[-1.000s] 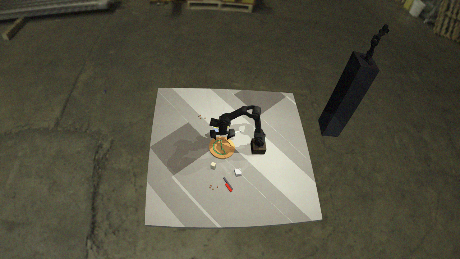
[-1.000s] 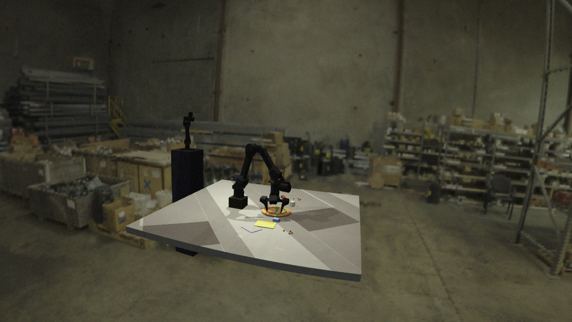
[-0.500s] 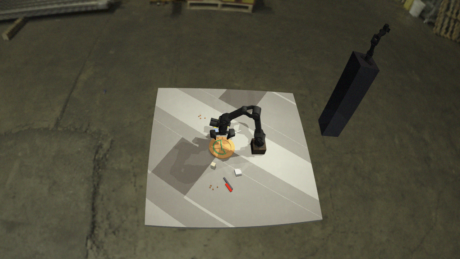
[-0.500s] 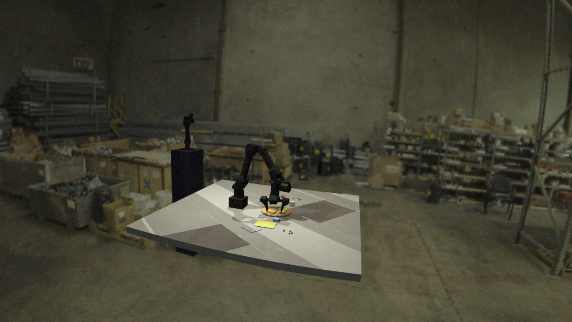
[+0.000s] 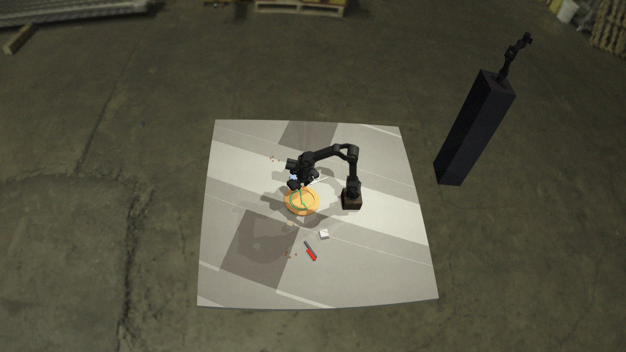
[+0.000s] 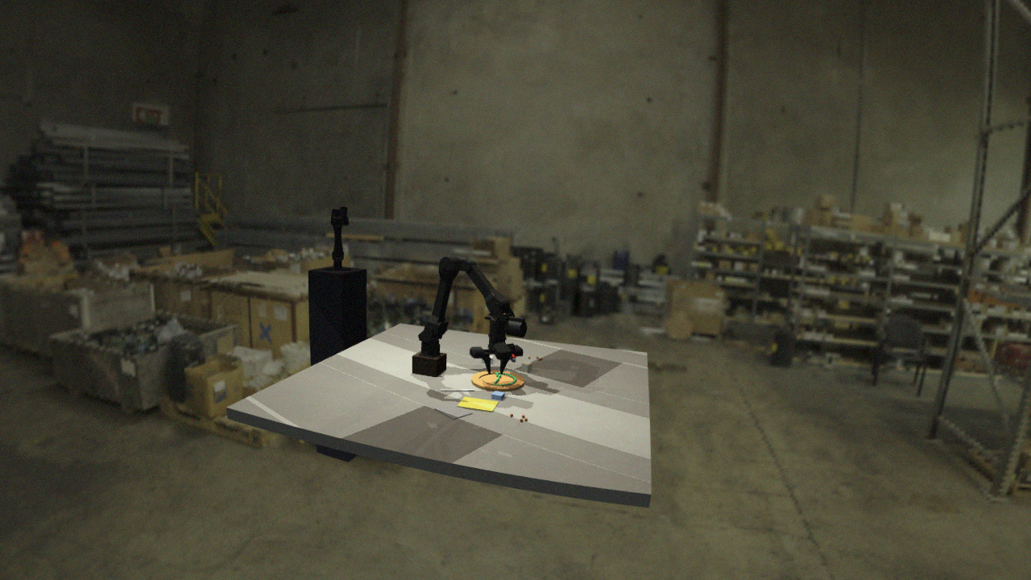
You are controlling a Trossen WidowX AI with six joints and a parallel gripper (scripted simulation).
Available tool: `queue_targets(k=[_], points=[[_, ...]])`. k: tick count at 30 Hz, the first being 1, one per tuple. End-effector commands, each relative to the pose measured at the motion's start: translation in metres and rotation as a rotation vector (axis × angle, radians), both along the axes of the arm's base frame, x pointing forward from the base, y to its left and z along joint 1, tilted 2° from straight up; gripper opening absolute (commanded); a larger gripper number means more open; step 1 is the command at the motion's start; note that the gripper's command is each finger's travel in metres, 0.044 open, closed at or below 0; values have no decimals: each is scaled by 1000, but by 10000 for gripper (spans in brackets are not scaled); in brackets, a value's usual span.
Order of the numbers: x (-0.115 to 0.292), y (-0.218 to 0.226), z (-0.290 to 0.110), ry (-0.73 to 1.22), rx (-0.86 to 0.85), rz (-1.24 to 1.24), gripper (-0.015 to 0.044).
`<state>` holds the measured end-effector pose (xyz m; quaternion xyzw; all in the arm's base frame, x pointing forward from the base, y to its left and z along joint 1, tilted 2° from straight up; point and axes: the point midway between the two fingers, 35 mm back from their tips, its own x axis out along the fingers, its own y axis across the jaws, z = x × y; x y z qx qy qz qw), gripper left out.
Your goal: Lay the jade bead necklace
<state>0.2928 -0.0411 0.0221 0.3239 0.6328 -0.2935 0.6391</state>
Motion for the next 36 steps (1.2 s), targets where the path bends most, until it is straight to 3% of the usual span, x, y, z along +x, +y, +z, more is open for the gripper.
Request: queue_targets(k=[1,36], points=[[1,1,-2,-2,1,17,120],[1,2,-38,-2,1,17,120]])
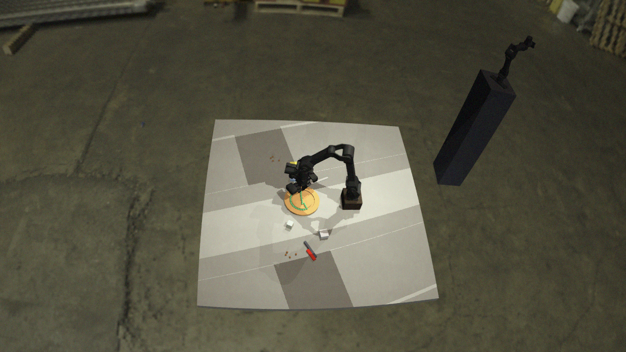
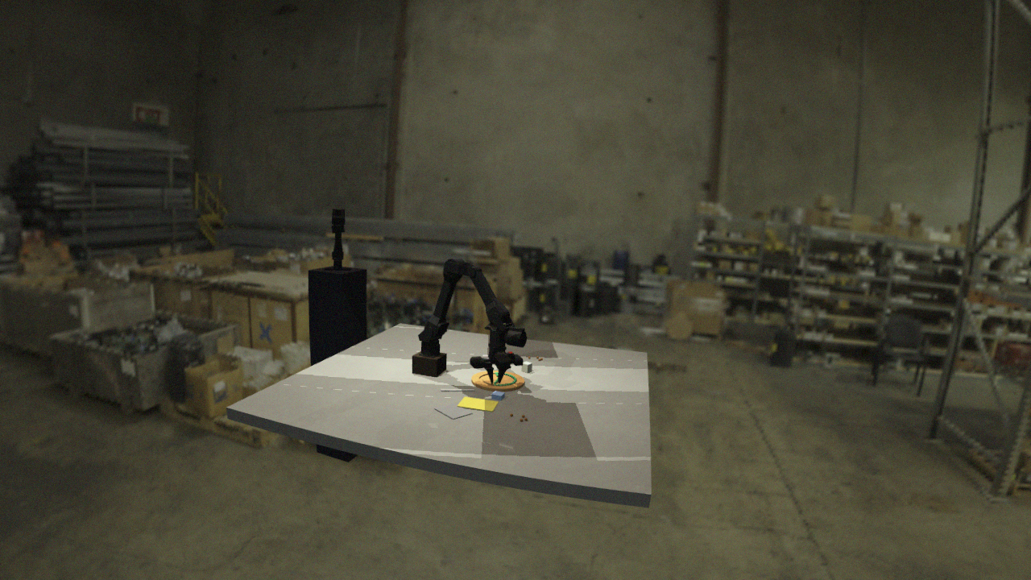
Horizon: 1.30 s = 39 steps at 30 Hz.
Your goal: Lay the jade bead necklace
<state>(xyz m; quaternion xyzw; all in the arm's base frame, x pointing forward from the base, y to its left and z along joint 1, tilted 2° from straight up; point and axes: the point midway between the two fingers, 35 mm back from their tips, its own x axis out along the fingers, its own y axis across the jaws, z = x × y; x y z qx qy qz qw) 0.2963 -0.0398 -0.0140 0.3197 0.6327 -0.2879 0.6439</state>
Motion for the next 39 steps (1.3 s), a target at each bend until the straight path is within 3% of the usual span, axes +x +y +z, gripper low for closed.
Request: queue_targets(k=[1,6,39], points=[[-2,1,-2,6,2,2,120],[0,0,0,1,0,0,0],[0,0,0,1,0,0,0]])
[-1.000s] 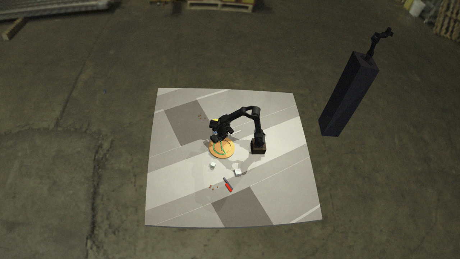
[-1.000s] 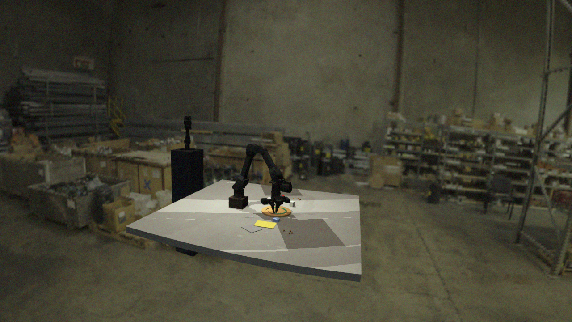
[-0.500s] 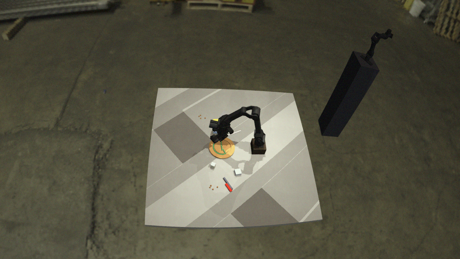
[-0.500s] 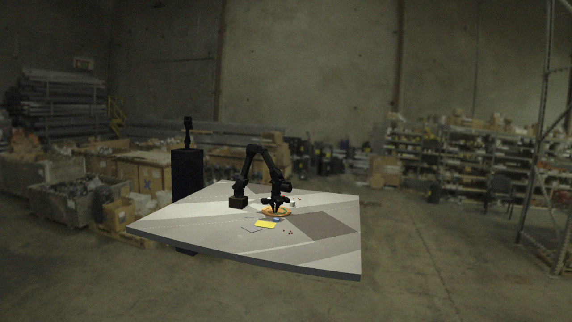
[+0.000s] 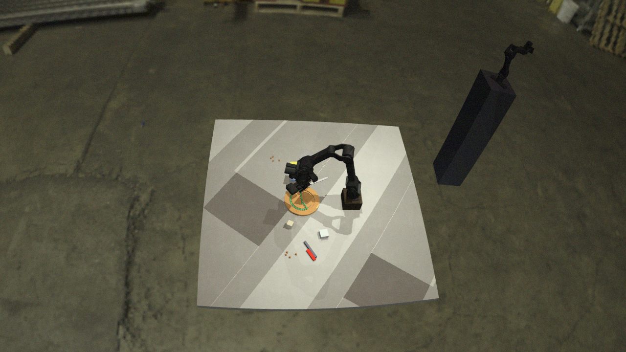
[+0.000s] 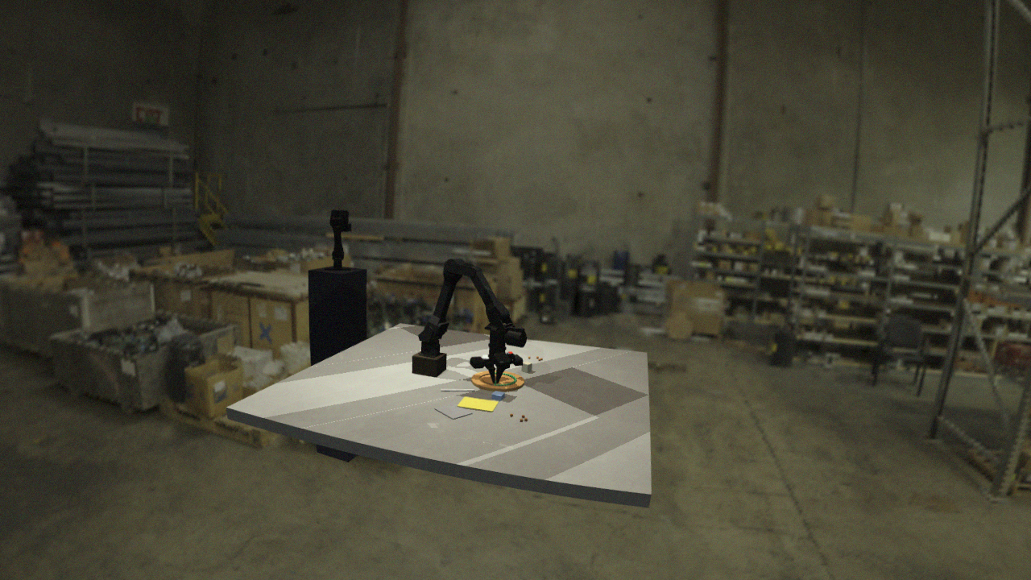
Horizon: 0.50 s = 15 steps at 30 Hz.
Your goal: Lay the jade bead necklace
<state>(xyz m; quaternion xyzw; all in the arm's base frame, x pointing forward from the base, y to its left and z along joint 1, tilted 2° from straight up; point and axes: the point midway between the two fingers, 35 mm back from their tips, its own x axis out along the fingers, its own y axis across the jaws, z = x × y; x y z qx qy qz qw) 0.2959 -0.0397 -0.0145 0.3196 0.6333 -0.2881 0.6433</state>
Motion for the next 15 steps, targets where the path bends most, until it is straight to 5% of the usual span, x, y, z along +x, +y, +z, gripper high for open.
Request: queue_targets(k=[1,15], points=[[0,0,2,1,1,0,0],[-10,-11,5,5,1,2,0]])
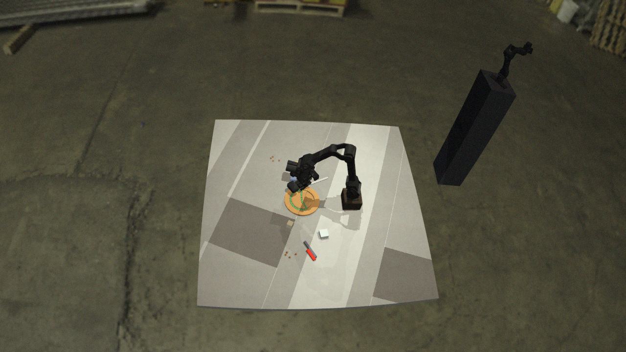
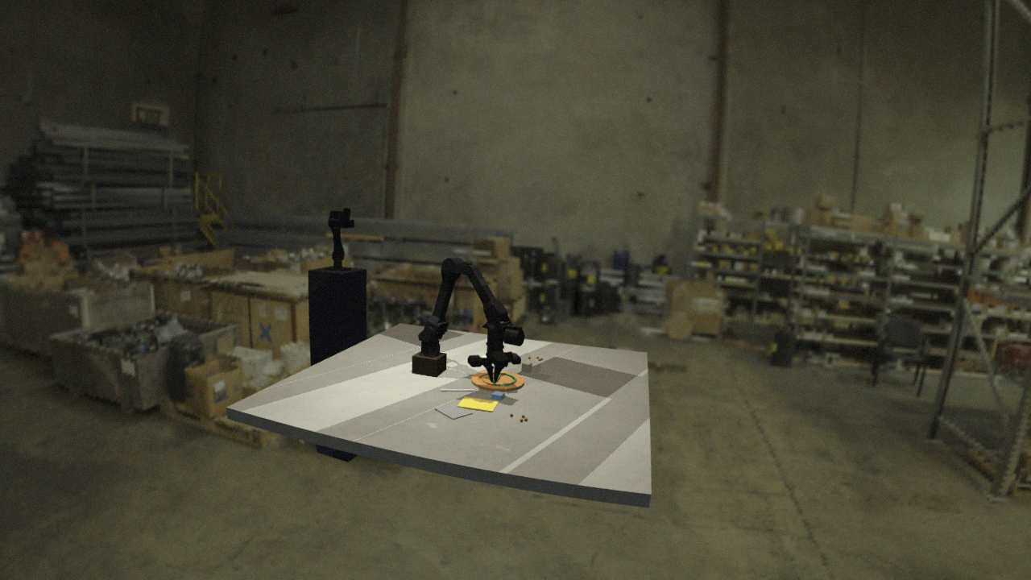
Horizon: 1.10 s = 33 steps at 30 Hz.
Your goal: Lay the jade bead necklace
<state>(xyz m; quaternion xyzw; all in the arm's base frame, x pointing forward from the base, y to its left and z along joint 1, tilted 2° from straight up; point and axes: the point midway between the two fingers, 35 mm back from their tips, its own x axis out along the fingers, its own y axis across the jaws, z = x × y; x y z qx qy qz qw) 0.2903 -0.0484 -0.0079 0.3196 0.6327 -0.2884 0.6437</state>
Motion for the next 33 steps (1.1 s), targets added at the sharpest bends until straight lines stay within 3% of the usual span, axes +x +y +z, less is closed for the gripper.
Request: queue_targets(k=[1,17,33], points=[[-4,-2,-1,6,2,2,0],[-4,-1,-9,6,2,2,0],[-4,-2,-2,5,2,2,420]])
